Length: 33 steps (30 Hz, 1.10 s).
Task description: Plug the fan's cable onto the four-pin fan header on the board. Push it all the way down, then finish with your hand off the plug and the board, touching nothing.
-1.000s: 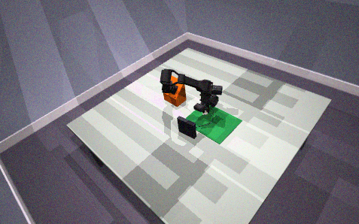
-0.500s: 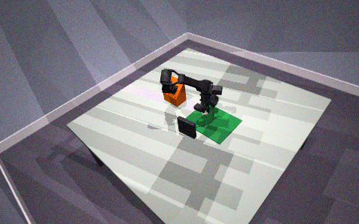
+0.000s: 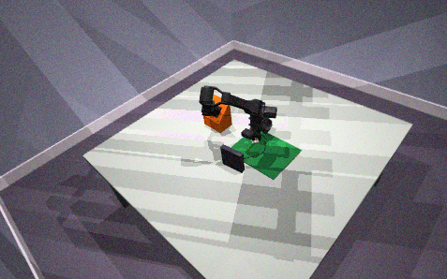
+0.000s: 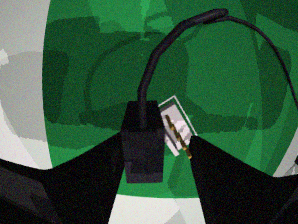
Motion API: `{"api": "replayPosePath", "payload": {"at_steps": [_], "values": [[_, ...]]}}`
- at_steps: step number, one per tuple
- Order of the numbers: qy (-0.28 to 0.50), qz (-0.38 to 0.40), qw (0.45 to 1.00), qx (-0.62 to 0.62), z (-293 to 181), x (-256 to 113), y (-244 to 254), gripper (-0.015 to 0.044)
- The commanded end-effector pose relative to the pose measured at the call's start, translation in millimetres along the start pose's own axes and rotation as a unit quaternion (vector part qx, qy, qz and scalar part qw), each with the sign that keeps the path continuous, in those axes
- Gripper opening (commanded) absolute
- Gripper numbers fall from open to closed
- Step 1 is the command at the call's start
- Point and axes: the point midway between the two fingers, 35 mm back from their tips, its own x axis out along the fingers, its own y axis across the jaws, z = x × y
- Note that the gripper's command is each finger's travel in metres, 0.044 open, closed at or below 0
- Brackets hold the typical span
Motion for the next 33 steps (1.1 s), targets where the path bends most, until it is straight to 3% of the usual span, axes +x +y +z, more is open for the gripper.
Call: {"api": "replayPosePath", "payload": {"at_steps": [1, 24, 25, 29, 33], "values": [[-0.001, 0.030, 1.000, 0.001, 0.5, -3.2, 14.8, 0.0000], [-0.001, 0.030, 1.000, 0.001, 0.5, -3.2, 14.8, 0.0000], [0.000, 0.002, 1.000, -0.002, 0.3, -2.7, 0.4, 0.0026], [-0.002, 0.019, 0.999, -0.041, 0.6, -32.8, 3.8, 0.0131], [-0.005, 0.024, 0.985, -0.172, -4.0, -45.3, 3.8, 0.0236]]}}
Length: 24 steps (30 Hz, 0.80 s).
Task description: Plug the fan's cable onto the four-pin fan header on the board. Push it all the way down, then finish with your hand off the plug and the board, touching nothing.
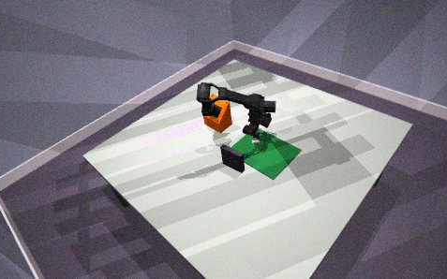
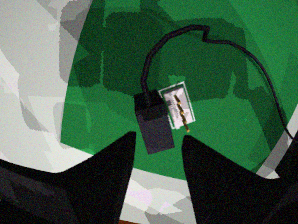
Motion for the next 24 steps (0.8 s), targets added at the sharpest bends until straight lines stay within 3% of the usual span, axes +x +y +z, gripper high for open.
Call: {"api": "replayPosePath", "payload": {"at_steps": [1, 8, 24], "values": [[-0.010, 0.007, 0.994, -0.111, 1.0, -18.7, 2.1, 0.0263], [-0.011, 0.009, 0.987, -0.162, -2.4, -19.9, 3.2, 0.0440], [-0.012, 0.009, 0.987, -0.162, -0.9, 5.7, 3.8, 0.0440]]}}
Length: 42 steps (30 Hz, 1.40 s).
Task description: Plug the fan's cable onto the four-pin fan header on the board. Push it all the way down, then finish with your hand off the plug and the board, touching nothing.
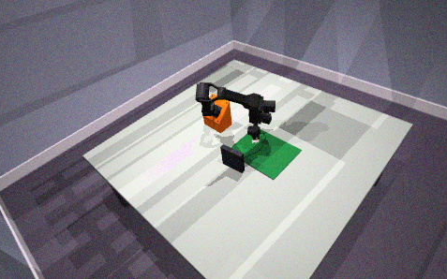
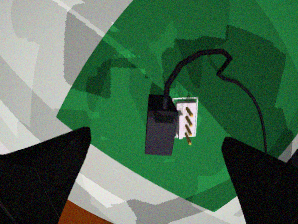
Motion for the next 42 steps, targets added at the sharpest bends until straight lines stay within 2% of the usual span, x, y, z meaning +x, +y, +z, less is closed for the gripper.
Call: {"api": "replayPosePath", "payload": {"at_steps": [1, 18, 32, 42], "values": [[0.003, -0.002, 1.000, -0.003, -2.1, 7.6, -0.3, 0.0440], [0.004, -0.003, 1.000, -0.003, -3.8, 29.2, -0.6, 0.0440], [0.002, -0.001, 1.000, 0.000, -2.1, 26.9, -0.3, 0.0072], [0.002, -0.001, 1.000, 0.000, -2.1, 26.9, -0.3, 0.0006]]}}
